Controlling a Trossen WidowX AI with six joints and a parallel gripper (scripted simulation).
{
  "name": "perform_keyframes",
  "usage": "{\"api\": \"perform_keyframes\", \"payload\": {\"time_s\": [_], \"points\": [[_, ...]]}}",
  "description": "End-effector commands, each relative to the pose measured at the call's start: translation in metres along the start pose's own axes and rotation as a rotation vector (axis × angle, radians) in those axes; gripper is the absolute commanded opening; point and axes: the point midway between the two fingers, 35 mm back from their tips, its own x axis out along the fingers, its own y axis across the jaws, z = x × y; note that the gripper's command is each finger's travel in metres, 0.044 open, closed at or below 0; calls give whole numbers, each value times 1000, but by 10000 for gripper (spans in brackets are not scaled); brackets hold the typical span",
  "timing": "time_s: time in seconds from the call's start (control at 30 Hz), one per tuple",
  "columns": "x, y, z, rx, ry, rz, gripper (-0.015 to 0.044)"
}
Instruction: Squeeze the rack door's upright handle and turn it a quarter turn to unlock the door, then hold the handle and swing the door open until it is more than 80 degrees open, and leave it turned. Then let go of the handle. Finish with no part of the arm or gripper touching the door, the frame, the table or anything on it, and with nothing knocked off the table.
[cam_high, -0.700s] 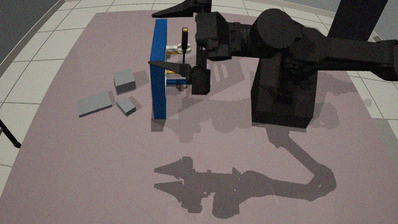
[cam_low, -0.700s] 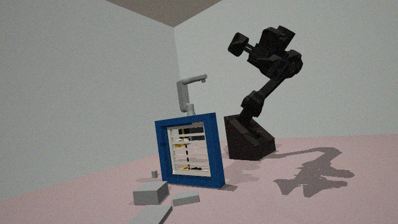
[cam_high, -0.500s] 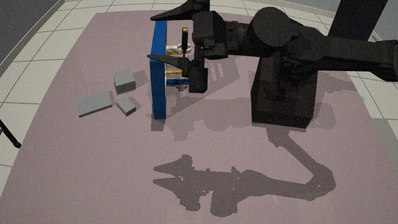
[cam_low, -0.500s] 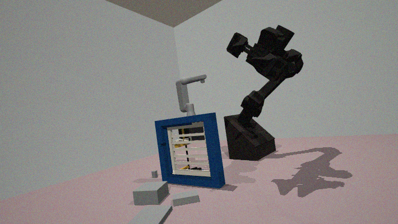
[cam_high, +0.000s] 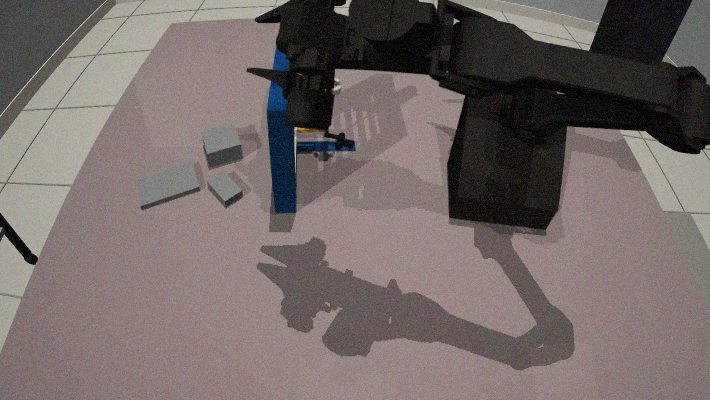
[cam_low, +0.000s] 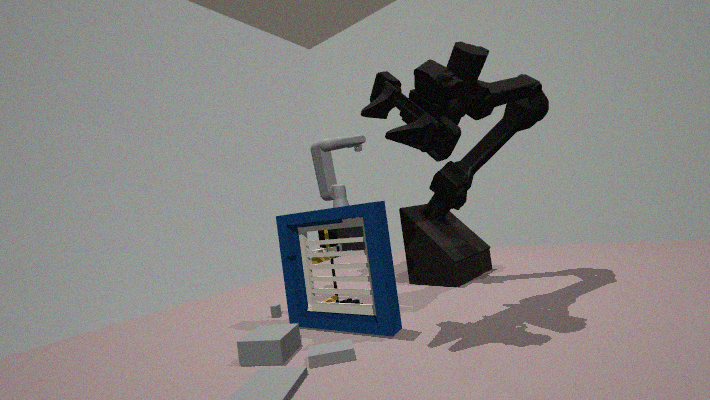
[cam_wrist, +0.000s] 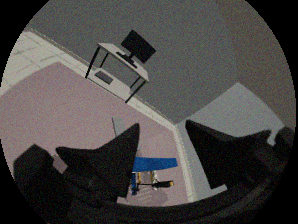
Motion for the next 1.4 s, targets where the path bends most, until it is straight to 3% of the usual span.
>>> {"api": "perform_keyframes", "payload": {"time_s": [0.0, 0.67, 1.37], "points": [[13, -7, -13, -18, 84, 4, 291], [50, -41, -92, -109, 542, 146, 291], [54, -64, -167, 11, 909, 436, 291]]}}
